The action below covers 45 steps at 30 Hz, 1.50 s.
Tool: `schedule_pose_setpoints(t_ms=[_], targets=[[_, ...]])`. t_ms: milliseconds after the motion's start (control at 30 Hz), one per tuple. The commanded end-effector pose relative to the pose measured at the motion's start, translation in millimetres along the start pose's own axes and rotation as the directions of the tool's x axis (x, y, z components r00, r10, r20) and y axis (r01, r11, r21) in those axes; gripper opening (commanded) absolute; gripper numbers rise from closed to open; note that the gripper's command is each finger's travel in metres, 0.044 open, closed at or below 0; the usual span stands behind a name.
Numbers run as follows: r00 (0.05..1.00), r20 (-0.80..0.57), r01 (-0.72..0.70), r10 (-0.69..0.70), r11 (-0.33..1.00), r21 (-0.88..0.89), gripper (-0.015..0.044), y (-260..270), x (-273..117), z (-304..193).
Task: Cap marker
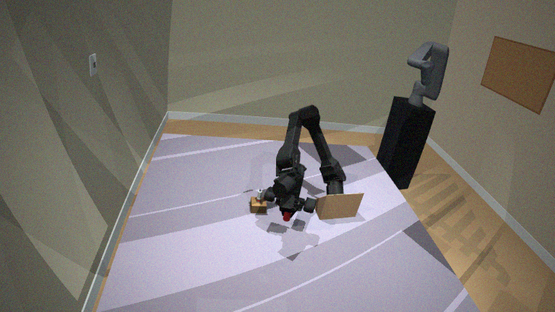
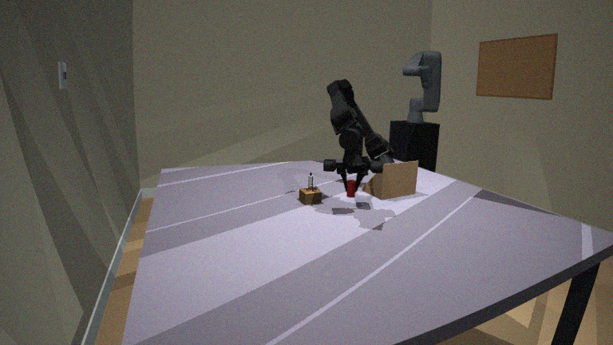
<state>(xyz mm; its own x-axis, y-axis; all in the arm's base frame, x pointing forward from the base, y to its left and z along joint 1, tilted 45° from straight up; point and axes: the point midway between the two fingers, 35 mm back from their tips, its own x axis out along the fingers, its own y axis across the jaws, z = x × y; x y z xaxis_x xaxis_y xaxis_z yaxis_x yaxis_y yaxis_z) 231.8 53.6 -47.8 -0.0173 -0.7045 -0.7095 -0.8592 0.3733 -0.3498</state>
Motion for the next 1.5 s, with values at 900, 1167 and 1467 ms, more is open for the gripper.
schedule_pose_setpoints(t_ms=[900,1167,1467], targets=[[1.000,0.017,-0.002,0.002,1.000,0.013,0.0000,-89.7,-56.5,-28.8],[1.000,0.014,-0.001,0.000,1.000,0.014,0.0000,-118.0,-69.0,-48.6],[1.000,0.009,0.001,-0.002,1.000,0.015,0.0000,-136.0,-76.6,-64.8]])
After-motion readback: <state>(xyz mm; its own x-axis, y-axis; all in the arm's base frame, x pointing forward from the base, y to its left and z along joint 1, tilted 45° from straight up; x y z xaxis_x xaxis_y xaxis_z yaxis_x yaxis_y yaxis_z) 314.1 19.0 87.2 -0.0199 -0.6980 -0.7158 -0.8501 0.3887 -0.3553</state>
